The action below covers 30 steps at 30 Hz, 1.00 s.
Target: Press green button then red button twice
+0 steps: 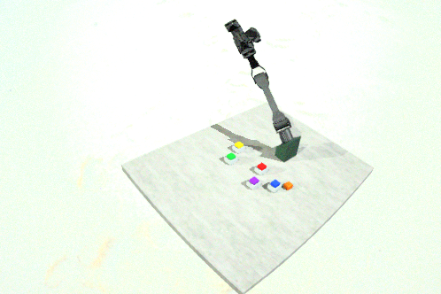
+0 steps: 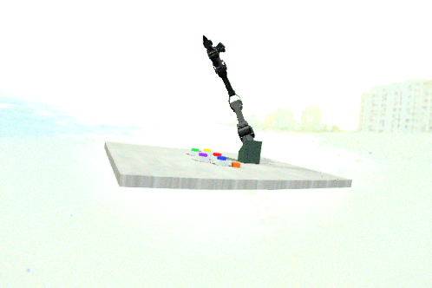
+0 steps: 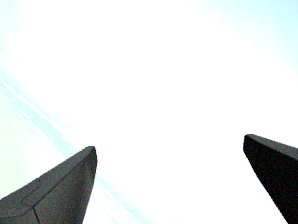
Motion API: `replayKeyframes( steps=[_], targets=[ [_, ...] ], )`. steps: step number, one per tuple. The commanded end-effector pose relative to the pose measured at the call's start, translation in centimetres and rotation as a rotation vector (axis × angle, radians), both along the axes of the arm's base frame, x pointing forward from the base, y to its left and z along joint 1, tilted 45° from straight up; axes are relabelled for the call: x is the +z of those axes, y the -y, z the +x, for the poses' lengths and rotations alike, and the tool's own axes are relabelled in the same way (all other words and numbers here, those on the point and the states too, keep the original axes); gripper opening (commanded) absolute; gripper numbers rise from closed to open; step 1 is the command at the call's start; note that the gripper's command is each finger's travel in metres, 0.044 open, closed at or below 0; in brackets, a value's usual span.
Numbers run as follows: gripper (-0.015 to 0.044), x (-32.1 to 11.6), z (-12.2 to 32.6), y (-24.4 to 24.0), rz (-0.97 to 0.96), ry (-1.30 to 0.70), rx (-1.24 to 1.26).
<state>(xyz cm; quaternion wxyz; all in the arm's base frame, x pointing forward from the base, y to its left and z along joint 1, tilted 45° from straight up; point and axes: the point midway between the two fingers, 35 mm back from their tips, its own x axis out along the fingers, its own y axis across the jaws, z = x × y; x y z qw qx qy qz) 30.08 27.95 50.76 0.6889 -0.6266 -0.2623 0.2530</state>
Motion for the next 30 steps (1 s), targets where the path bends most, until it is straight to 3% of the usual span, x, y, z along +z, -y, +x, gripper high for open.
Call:
replayKeyframes(
  steps=[1, 9, 17, 23, 30],
  targets=[
    [0.04, -6.5, 3.9, 2.2, 0.019, -0.285, -0.172],
    [0.04, -18.0, 7.9, 9.1, 0.097, -0.725, -0.589],
    [0.04, -28.2, 7.2, 18.7, 0.21, -1.025, -1.151],
    [0.04, -33.5, 3.6, 26.2, 0.285, -1.099, -1.622],
    [0.04, -36.3, -2.3, 33.5, 0.316, -0.999, -2.136]
  ],
)
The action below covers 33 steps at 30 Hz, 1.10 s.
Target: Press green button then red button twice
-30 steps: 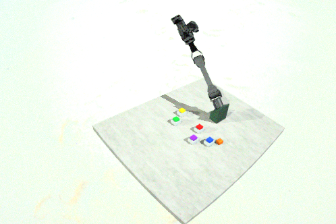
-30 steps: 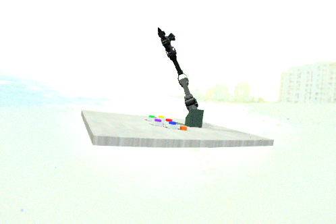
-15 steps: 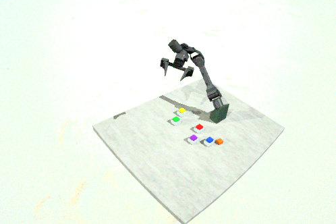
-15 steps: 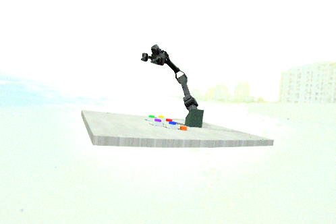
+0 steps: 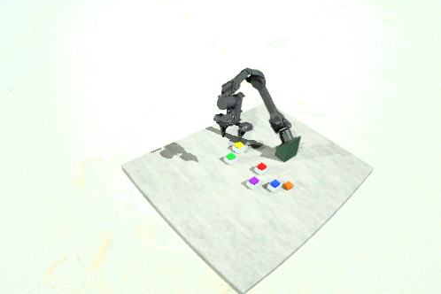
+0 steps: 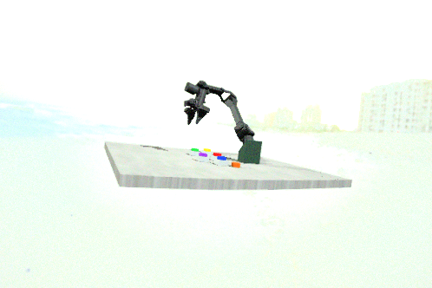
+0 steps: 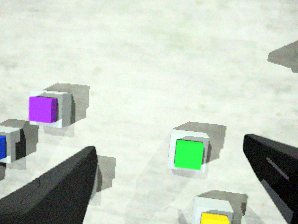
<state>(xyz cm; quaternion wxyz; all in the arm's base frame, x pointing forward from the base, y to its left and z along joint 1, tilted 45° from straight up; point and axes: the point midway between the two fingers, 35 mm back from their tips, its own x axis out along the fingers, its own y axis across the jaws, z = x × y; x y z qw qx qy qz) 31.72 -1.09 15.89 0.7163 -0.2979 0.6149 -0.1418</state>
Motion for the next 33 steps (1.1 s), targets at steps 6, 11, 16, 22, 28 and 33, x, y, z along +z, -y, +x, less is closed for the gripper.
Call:
replayKeyframes(
  steps=[6, 11, 16, 22, 28, 33],
  targets=[
    [0.04, -1.5, -4.1, 4.7, -0.148, -0.072, -0.276],
    [0.04, -1.5, -4.1, 4.7, -0.148, -0.072, -0.276],
    [0.0269, -5.1, -4.1, 8.3, -0.149, -0.071, -0.276],
    [0.0111, -5.8, -4.3, 9.1, -0.151, -0.071, -0.276],
    [0.002, -5.8, -4.3, 9.1, -0.151, -0.071, -0.276],
    [0.002, -5.8, -4.3, 9.1, -0.151, -0.071, -0.276]
  ],
)
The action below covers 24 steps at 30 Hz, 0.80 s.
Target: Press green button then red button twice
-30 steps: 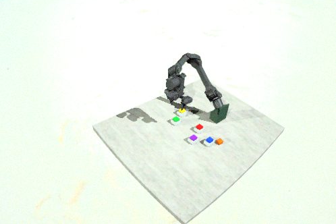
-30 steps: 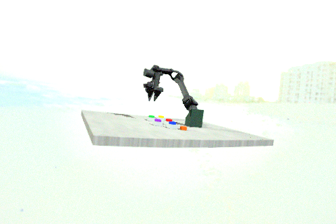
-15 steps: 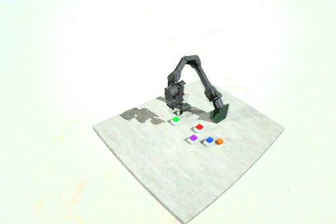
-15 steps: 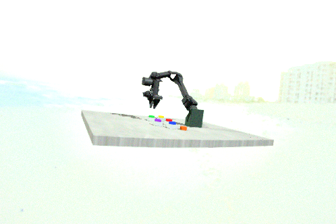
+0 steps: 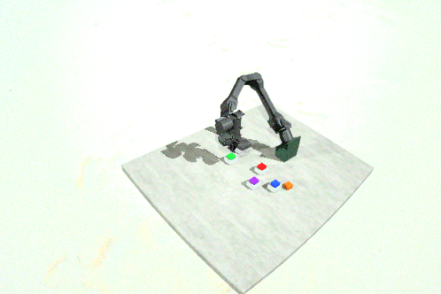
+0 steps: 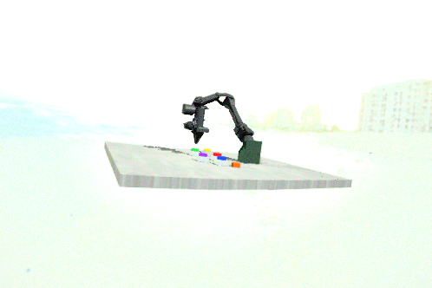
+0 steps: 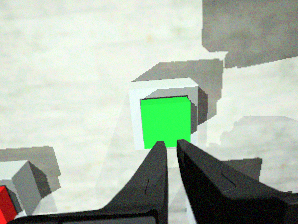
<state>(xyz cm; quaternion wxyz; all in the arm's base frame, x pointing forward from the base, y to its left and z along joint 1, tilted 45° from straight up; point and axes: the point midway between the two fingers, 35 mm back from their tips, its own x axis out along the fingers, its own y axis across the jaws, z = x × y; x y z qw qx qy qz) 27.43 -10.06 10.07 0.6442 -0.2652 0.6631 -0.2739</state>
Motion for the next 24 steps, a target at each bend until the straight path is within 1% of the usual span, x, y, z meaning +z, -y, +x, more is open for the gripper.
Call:
replayKeyframes(
  steps=[1, 24],
  targets=[
    [0.002, 0.0, 0.0, 0.1, -0.005, -0.002, 0.004],
    [0.002, -2.1, -0.1, 2.2, -0.006, -0.001, 0.004]
  ],
)
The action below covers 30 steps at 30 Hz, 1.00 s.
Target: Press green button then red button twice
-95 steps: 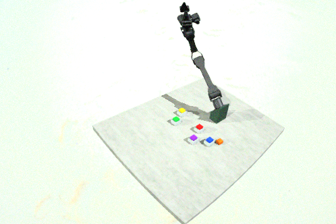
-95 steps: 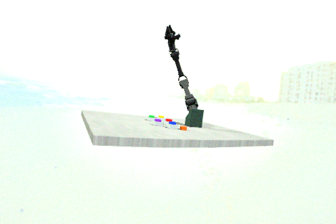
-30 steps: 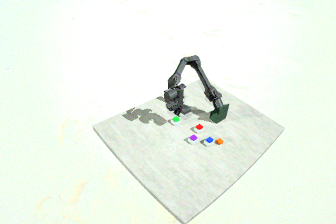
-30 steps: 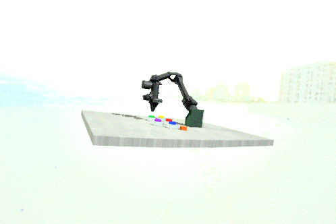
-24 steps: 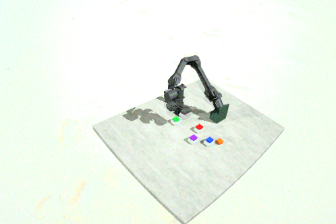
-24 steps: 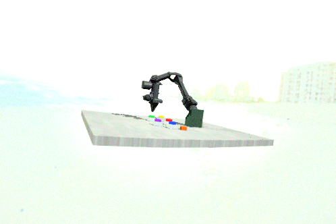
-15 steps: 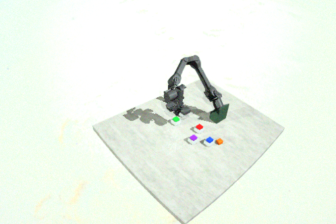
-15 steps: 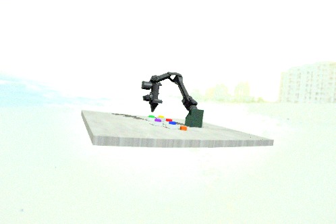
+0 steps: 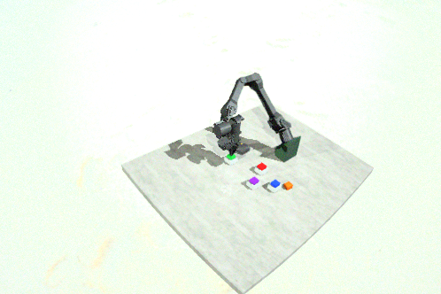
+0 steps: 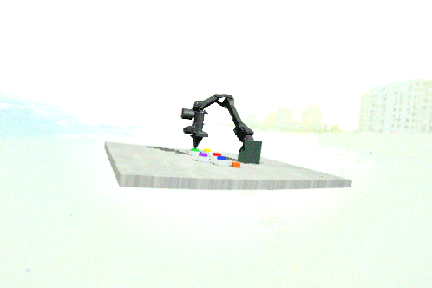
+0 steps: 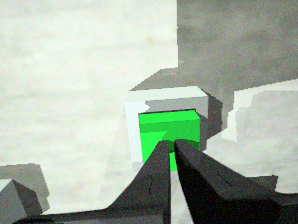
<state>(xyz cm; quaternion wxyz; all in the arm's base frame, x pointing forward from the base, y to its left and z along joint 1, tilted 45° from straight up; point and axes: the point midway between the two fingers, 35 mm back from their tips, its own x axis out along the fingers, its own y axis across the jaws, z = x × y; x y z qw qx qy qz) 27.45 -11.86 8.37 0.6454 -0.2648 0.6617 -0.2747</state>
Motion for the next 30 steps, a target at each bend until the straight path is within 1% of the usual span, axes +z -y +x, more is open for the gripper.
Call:
replayKeyframes(
  steps=[1, 22, 26, 30],
  targets=[
    [0.002, -0.5, -0.1, 0.5, -0.005, -0.005, 0.004],
    [0.002, -0.6, -0.1, 0.6, -0.005, -0.005, 0.004],
    [0.002, 1.5, 0.0, -1.5, -0.004, -0.005, 0.004],
    [0.002, 1.7, 0.0, -1.7, -0.004, -0.006, 0.004]
  ],
)
